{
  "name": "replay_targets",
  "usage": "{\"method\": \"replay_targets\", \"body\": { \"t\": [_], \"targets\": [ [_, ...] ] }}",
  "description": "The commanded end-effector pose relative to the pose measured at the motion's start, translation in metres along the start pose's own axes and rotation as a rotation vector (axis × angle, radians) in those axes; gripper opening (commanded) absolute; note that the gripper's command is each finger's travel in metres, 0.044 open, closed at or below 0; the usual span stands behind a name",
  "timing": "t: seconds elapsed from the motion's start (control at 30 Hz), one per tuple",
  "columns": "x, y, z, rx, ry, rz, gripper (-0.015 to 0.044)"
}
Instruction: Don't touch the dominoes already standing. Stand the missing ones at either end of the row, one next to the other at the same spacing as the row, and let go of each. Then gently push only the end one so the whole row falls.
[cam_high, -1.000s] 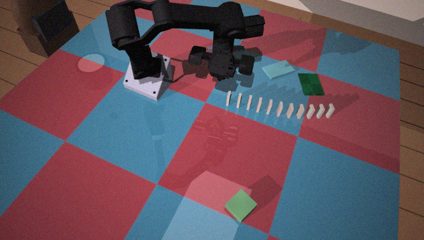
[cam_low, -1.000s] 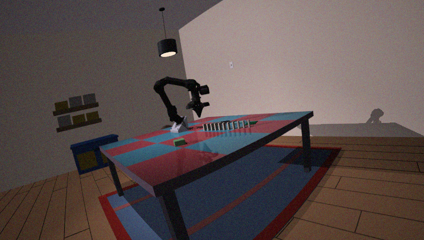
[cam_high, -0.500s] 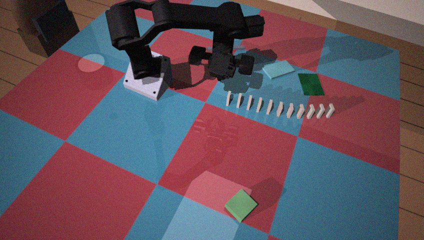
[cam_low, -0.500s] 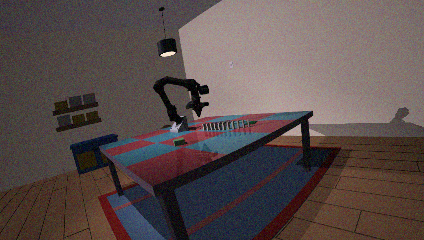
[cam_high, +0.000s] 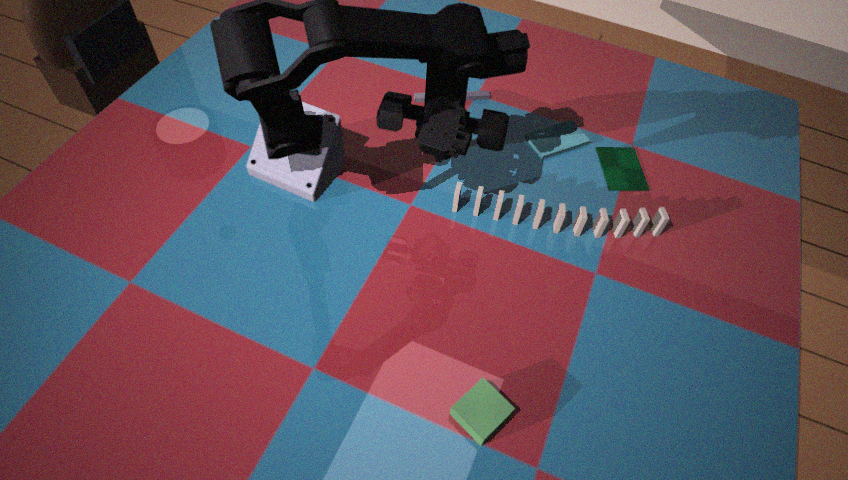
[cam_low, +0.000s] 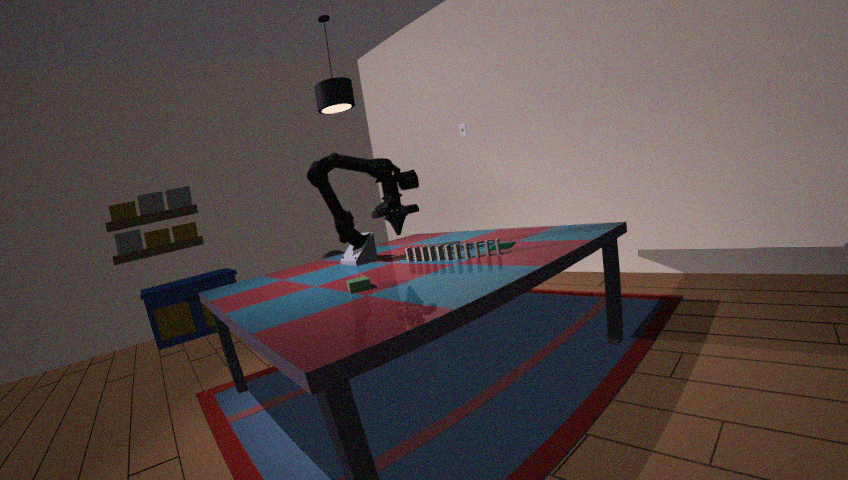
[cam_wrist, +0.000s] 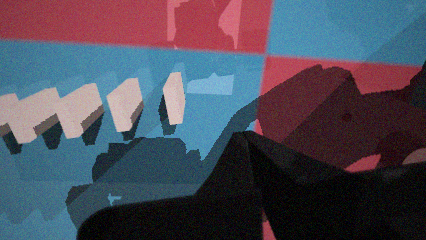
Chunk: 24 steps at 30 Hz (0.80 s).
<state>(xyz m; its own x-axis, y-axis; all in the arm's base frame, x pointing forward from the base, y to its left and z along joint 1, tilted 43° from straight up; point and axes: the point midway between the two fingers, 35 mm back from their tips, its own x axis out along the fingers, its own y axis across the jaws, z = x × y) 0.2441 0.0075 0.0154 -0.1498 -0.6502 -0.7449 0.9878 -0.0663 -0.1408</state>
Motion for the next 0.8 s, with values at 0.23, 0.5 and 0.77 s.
{"method": "replay_targets", "body": {
  "t": [0.23, 0.5, 0.77],
  "targets": [
    [0.071, 0.001, 0.005, 0.006, -0.006, 0.004, 0.0000],
    [0.081, 0.002, 0.007, 0.006, -0.008, 0.004, 0.0000],
    [0.080, 0.015, 0.007, 0.007, -0.008, 0.004, 0.0000]
  ]
}}
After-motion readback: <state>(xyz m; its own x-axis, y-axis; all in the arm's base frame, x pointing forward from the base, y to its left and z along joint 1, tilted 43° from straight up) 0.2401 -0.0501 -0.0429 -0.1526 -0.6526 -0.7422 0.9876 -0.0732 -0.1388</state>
